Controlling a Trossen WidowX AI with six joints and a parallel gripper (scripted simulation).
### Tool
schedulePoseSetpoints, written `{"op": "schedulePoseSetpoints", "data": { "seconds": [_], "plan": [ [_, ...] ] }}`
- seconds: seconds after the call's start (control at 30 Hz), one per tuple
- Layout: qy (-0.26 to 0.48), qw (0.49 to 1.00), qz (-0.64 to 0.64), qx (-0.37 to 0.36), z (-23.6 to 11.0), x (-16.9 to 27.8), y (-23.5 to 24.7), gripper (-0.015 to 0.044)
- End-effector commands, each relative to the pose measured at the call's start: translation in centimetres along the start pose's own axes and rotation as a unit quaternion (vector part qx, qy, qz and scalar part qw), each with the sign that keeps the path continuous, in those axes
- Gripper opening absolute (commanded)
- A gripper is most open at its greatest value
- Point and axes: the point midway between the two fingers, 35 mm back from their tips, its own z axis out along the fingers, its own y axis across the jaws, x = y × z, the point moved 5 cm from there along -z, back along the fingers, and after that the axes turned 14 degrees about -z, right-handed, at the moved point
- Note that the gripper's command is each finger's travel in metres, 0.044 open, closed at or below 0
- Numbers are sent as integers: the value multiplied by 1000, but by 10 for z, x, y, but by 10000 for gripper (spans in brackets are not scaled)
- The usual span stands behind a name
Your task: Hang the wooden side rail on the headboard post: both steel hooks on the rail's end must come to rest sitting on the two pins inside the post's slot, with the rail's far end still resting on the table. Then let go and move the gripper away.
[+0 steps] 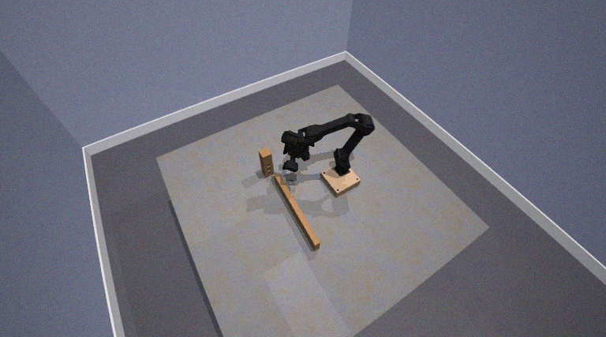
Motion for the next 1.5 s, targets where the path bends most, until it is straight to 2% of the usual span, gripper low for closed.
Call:
{"op": "schedulePoseSetpoints", "data": {
  "seconds": [0.0,0.23,0.37,0.47,0.6,0.77,1.1,1.47],
  "plan": [
    [-3,1000,-2,-3,1,-1,1,440],
    [-2,1000,27,-6,1,-1,-1,440],
    [13,980,195,-25,6,0,-8,440],
    [30,945,324,-35,8,0,-12,440],
    [58,869,489,-42,11,0,-18,440],
    [97,742,663,-36,13,0,-25,440],
    [139,561,816,-10,14,0,-33,440],
    [173,322,930,42,13,-1,-40,440]
  ]
}}
